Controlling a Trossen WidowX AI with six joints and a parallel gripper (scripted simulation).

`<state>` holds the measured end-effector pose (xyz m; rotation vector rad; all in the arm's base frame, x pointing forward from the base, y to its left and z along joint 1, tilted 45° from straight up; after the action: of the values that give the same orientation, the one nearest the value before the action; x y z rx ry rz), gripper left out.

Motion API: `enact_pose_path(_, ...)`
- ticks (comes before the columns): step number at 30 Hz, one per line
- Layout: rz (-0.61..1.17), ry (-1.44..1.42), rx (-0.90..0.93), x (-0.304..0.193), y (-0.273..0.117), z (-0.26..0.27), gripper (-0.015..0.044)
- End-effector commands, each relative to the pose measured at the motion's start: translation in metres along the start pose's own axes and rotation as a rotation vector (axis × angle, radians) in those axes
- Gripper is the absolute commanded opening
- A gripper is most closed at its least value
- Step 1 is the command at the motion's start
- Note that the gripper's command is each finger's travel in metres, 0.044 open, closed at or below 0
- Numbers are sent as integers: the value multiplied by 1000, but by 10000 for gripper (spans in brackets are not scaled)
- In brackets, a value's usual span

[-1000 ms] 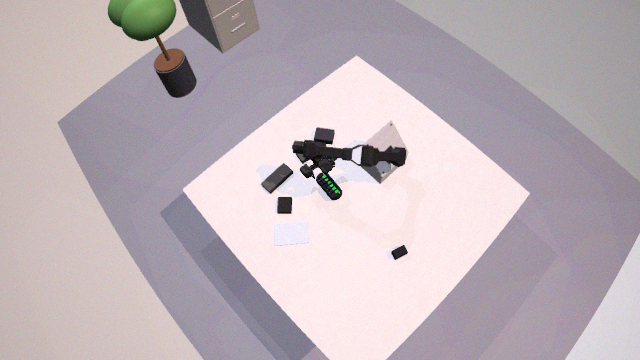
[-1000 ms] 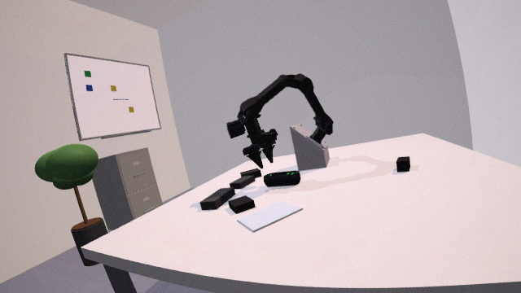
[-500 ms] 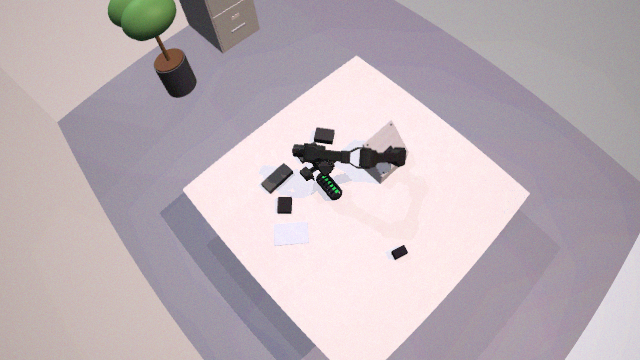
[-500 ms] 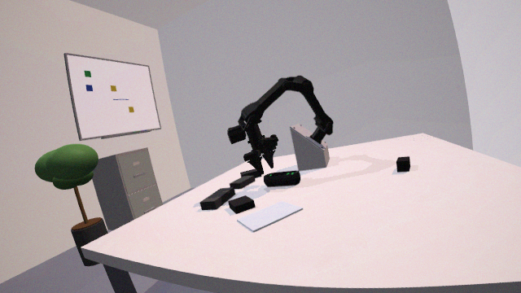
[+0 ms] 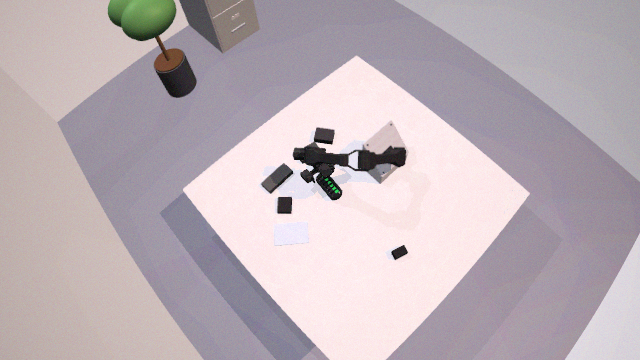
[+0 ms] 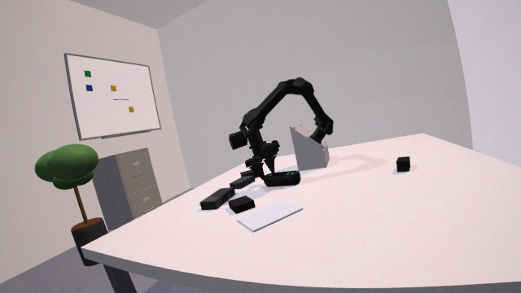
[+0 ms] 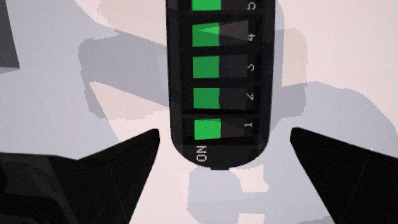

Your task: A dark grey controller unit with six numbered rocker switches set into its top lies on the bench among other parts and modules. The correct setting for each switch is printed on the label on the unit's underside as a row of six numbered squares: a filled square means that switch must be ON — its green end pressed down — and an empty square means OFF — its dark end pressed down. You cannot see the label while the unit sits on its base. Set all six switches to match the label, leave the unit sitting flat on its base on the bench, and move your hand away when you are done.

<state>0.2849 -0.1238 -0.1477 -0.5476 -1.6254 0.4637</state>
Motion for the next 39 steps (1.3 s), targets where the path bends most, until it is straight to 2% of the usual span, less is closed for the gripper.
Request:
enact_pose_path(1,-10,13,2,-1,8,3,440)
enact_pose_path(3,-10,13,2,-1,9,3,440)
enact_pose_path(6,-10,13,2,-1,9,3,361)
enact_pose_path(11,-10,13,2,-1,9,3,328)
enact_pose_path(39,-3,13,3,5,-1,2,336)
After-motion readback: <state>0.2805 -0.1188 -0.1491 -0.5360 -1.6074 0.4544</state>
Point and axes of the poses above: the point midway between the two fingers, 35 mm back from their tips, its own y axis out along the fingers, its own z axis across the jaws, x = y × z, the point moved 2 cm from there along -y, back along the fingers, and after that the axes turned 12 degrees about -y, right-handed, at the moved point
